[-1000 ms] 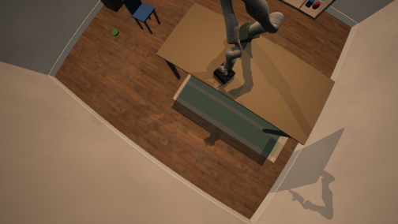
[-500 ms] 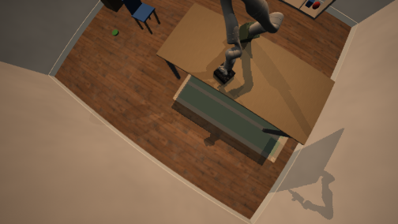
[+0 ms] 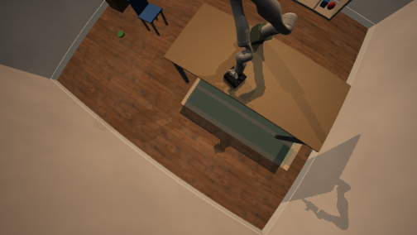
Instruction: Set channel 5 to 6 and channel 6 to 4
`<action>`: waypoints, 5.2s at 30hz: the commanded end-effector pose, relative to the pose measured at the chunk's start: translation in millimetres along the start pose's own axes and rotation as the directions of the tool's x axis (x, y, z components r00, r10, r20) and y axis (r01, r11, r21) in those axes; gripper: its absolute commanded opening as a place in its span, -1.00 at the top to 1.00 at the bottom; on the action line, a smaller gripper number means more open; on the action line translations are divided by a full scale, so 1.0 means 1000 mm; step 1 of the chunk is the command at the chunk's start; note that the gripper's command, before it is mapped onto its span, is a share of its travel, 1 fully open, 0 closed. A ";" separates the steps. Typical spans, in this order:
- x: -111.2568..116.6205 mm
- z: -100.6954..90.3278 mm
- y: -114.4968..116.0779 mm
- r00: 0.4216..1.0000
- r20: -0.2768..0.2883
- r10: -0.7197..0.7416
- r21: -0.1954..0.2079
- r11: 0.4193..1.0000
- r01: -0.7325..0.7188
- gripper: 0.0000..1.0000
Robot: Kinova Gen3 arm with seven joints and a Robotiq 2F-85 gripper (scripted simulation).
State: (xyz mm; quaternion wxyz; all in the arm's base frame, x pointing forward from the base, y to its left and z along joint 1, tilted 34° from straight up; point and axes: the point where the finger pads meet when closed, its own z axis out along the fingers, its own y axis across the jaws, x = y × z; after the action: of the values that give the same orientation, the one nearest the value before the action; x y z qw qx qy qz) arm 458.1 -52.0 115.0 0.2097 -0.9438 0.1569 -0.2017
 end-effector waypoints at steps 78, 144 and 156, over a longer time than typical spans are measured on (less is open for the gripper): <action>0.000 0.017 -0.001 1.000 0.001 -0.001 0.001 1.000 0.001 1.00; -0.009 0.029 -0.001 1.000 0.001 -0.001 0.001 1.000 0.001 1.00; -0.014 0.029 -0.001 1.000 0.001 -0.001 0.001 1.000 0.001 1.00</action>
State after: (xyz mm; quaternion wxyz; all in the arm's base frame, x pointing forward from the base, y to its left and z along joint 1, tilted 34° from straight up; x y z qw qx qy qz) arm 459.9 -36.7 87.2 0.2107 -0.9437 0.1561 -0.2017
